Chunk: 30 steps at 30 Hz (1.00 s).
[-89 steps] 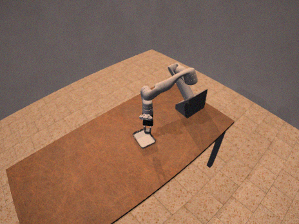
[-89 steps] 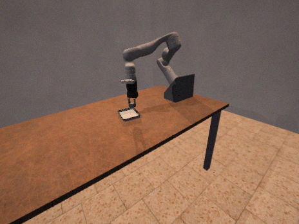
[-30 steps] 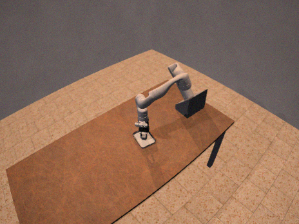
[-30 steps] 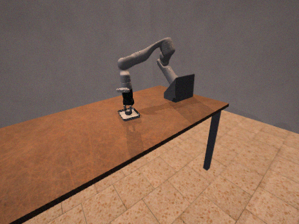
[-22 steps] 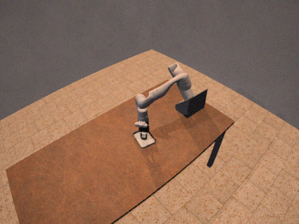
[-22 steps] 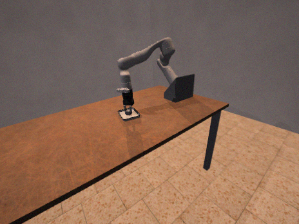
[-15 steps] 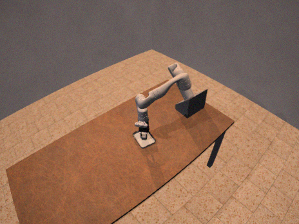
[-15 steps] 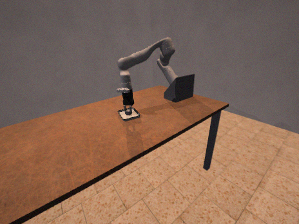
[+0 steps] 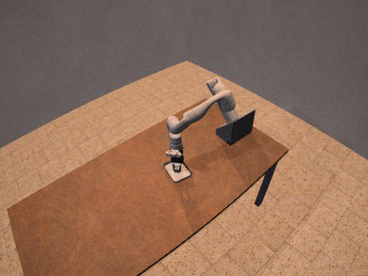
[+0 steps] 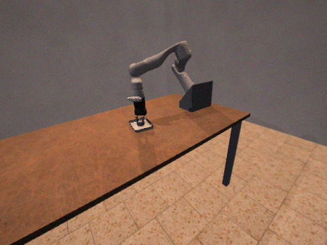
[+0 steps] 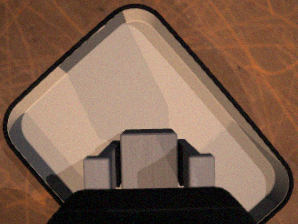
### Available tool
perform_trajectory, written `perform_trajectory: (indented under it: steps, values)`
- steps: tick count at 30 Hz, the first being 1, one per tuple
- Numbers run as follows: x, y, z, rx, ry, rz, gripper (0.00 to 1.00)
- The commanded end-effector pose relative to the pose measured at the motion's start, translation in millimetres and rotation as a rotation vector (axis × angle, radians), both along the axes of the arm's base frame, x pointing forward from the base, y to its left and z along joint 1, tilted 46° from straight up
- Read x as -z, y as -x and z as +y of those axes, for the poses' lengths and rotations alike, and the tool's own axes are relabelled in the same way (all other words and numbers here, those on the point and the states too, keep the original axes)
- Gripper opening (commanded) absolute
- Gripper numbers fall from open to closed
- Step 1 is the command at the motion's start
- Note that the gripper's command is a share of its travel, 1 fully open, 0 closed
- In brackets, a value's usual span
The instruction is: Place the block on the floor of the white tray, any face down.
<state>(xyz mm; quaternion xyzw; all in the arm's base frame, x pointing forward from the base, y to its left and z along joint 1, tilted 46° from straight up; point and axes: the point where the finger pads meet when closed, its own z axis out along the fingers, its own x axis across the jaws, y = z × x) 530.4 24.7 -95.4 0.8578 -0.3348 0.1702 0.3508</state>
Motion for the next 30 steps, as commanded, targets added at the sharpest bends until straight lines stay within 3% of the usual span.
perform_trajectory:
  steps: [1,18,19,30]
  values:
    - [-0.3,-0.6,0.7,-0.002,-0.001,-0.001,0.00]
    - [-0.1,-0.6,0.5,-0.002,-0.001,-0.001,0.00]
    - [-0.1,-0.6,0.5,-0.002,-0.001,-0.001,0.98]
    - [-0.1,-0.6,0.5,-0.002,-0.001,-0.001,0.98]
